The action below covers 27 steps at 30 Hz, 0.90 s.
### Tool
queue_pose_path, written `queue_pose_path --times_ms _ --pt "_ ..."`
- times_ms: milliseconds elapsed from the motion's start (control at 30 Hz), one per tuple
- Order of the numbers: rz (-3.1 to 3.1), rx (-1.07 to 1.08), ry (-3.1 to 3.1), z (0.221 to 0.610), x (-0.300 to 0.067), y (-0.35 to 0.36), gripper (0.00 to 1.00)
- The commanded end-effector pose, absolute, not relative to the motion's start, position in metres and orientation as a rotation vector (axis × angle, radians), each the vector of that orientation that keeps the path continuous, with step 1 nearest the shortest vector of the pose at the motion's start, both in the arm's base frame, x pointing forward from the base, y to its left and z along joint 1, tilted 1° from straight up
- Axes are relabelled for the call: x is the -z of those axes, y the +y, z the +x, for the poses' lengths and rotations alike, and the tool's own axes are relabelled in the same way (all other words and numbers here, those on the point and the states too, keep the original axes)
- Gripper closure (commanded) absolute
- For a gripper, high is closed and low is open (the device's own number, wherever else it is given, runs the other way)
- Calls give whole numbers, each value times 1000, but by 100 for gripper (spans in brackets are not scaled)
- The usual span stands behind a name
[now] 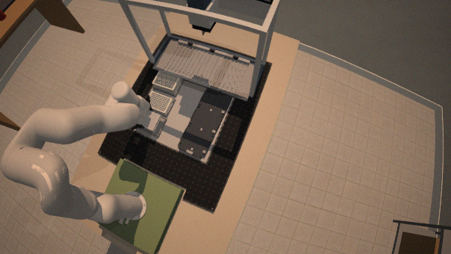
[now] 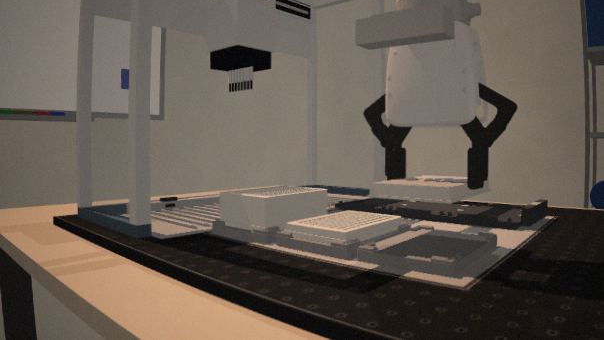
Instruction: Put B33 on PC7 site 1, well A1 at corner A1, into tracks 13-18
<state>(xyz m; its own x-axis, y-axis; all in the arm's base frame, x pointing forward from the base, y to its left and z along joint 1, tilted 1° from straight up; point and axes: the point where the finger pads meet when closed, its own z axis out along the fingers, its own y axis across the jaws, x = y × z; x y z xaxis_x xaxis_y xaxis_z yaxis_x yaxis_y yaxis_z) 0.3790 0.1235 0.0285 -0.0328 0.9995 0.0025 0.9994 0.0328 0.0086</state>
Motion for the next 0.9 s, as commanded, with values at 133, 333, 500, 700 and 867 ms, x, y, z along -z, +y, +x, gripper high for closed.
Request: queue_pose_path --times_ms 133,333,500,700,867 --pt "2180 -18 2253 380 -43 124 100" --pt "2180 -18 2253 380 -50 124 100" --pt "2180 -18 2253 380 -58 124 100" --pt "2180 -18 2253 380 -68 124 100" --pt "2180 -18 2253 380 -73 124 100"
